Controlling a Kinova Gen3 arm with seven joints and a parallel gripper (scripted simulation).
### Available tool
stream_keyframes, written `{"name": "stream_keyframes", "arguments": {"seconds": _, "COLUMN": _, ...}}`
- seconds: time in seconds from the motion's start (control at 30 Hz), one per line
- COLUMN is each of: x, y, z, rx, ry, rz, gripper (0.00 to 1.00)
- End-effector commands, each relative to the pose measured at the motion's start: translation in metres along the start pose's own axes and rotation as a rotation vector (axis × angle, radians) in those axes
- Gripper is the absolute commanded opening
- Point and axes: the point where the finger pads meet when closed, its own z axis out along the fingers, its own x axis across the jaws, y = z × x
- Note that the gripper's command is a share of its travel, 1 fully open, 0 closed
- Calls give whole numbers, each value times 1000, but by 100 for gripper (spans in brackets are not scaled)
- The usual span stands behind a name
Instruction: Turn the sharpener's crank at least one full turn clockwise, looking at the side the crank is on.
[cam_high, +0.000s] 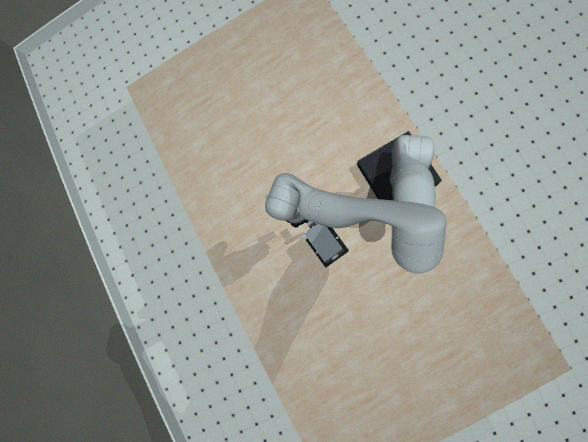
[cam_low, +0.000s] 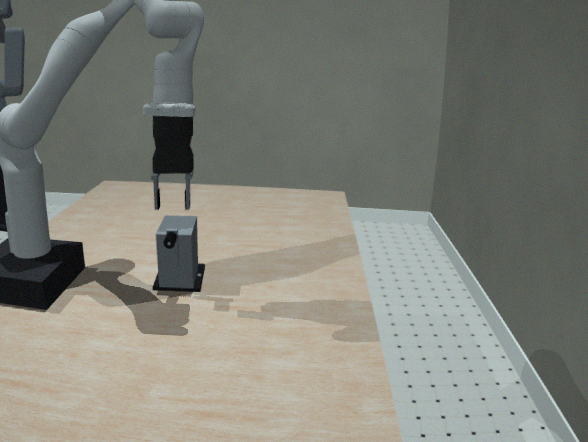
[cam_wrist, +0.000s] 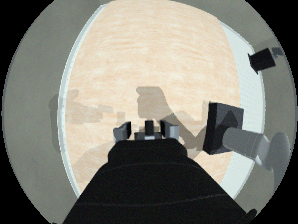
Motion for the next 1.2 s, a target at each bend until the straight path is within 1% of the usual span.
{"name": "stream_keyframes", "arguments": {"seconds": 0.0, "x": 5, "y": -3, "z": -1, "rx": -11, "ry": 4, "rz": 18, "gripper": 100}}
{"name": "stream_keyframes", "arguments": {"seconds": 0.27, "x": 9, "y": -4, "z": -1, "rx": -16, "ry": 9, "rz": 24, "gripper": 100}}
{"name": "stream_keyframes", "arguments": {"seconds": 0.3, "x": 9, "y": -4, "z": -1, "rx": -16, "ry": 9, "rz": 24, "gripper": 0}}
{"name": "stream_keyframes", "arguments": {"seconds": 1.17, "x": 9, "y": -4, "z": -1, "rx": -16, "ry": 9, "rz": 24, "gripper": 0}}
